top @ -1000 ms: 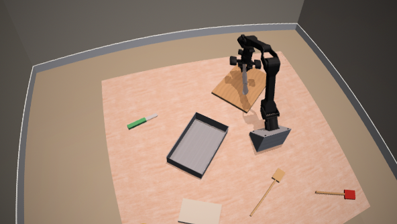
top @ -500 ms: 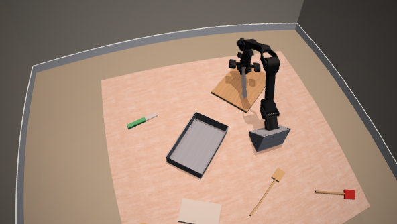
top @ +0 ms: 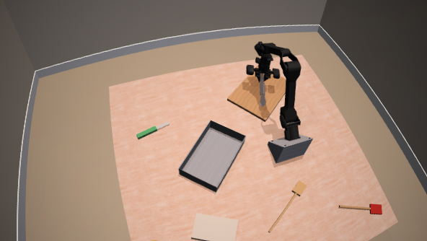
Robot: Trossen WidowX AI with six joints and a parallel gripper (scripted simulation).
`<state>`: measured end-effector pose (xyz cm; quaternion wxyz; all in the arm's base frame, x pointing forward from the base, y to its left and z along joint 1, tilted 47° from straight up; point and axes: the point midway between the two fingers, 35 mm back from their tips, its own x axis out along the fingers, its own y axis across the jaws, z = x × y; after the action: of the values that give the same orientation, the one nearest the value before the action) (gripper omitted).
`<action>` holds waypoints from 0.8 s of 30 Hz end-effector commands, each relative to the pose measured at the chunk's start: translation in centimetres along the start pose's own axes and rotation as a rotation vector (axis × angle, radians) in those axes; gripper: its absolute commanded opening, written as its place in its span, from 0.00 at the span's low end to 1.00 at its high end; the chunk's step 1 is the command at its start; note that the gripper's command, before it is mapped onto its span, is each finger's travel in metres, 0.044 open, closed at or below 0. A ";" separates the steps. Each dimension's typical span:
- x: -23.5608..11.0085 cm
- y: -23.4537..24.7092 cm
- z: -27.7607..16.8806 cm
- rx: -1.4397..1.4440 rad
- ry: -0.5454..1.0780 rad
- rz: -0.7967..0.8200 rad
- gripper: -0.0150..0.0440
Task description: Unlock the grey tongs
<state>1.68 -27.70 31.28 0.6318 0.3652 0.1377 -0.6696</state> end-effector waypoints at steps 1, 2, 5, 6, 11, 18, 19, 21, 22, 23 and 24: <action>0.0 0.0 0.0 0.000 0.000 0.000 0.44; 0.0 0.0 0.0 0.000 0.000 0.000 0.49; 0.0 0.0 0.0 0.000 0.000 0.000 0.62; 0.0 0.0 0.0 0.000 0.000 0.000 0.67; 0.0 0.0 0.0 0.000 0.000 0.000 0.89; -0.2 -0.8 0.1 -0.005 0.012 -0.009 1.00; -0.3 -1.3 0.1 -0.008 0.019 -0.014 1.00; -0.7 -2.8 0.2 -0.013 0.039 -0.027 1.00; -1.0 -3.5 0.3 -0.014 0.048 -0.032 1.00; -1.3 -4.2 0.3 -0.020 0.057 -0.036 1.00; -1.6 -5.0 0.3 -0.019 0.065 -0.041 1.00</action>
<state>-1.51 -26.64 31.06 0.6208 0.3735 0.1630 -0.6697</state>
